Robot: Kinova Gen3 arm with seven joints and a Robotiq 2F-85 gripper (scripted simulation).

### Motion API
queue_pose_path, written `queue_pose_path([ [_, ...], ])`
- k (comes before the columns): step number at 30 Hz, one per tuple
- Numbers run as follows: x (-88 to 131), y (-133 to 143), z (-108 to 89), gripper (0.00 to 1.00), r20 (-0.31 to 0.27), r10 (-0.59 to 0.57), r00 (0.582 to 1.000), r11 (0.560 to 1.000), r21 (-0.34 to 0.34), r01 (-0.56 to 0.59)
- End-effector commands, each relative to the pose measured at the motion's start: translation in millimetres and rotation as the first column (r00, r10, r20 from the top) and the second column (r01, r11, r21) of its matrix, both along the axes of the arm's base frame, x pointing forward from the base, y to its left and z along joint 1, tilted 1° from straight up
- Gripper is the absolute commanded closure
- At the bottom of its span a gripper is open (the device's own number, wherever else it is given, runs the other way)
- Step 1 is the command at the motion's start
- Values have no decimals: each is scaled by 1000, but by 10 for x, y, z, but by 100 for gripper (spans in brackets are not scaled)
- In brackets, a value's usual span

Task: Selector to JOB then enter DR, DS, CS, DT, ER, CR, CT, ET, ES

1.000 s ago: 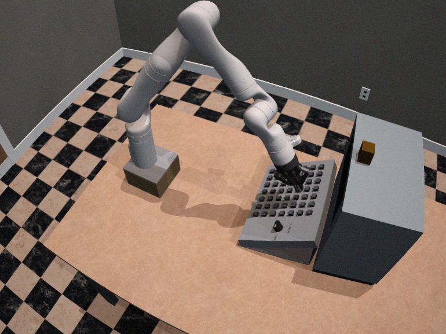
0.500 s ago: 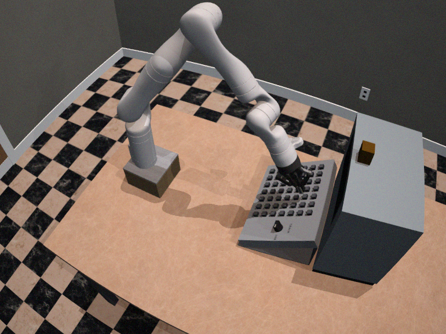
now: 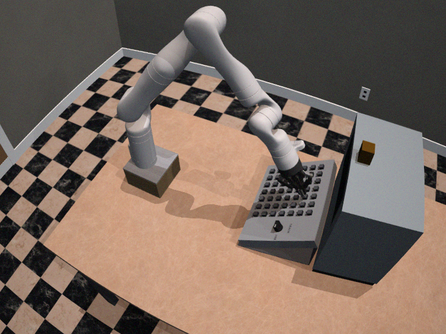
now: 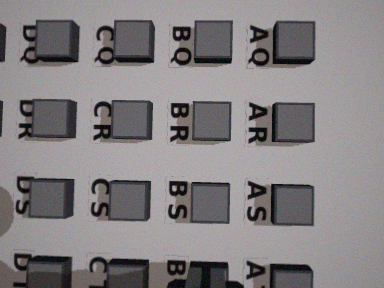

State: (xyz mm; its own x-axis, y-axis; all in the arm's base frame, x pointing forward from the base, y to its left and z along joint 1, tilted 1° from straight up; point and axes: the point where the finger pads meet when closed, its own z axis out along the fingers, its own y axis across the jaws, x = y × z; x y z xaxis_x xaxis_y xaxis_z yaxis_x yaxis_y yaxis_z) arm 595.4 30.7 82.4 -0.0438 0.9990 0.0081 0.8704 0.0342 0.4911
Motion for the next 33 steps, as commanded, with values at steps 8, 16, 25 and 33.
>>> queue_pose_path([
  [8,6,-2,8,90,2,0,1000,1000,0,0],
  [16,6,-2,8,90,2,0,1000,1000,0,0],
  [25,11,-1,0,90,2,0,1000,1000,0,0],
  [33,20,-1,-16,90,2,0,1000,1000,0,0],
])
